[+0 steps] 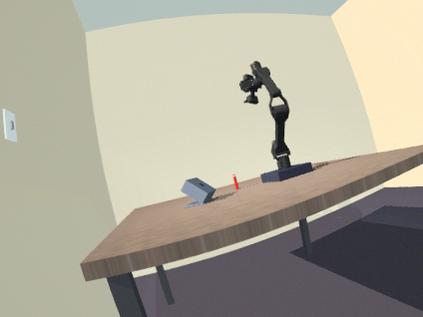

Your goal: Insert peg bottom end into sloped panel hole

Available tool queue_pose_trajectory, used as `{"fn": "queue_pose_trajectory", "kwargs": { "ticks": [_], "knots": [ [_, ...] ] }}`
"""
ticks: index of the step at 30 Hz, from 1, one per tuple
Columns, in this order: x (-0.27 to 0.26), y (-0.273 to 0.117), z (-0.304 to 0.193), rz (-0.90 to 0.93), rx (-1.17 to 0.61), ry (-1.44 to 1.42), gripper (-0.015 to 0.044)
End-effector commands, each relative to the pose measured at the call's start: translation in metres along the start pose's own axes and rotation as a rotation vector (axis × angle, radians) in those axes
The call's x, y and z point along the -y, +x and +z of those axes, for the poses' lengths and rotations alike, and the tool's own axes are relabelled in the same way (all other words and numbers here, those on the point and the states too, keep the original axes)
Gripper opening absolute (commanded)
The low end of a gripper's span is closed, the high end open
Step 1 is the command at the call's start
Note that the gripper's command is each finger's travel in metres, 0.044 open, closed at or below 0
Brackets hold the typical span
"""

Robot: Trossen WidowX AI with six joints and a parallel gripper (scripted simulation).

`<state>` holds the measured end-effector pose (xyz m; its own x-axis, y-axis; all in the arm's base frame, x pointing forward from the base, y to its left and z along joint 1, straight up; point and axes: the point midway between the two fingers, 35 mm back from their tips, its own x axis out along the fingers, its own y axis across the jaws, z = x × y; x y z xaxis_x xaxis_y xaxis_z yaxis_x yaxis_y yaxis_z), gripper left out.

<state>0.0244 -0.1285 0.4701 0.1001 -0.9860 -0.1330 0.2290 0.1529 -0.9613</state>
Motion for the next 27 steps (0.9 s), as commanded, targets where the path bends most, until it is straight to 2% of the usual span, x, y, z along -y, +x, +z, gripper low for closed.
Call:
{"fn": "queue_pose_trajectory", "kwargs": {
  "ticks": [1,27],
  "knots": [
    [-0.004,0.014,-0.007,0.047,0.009,0.117,0.0440],
    [-0.044,0.079,-0.011,0.325,0.002,0.753,0.0440]
  ]
}}
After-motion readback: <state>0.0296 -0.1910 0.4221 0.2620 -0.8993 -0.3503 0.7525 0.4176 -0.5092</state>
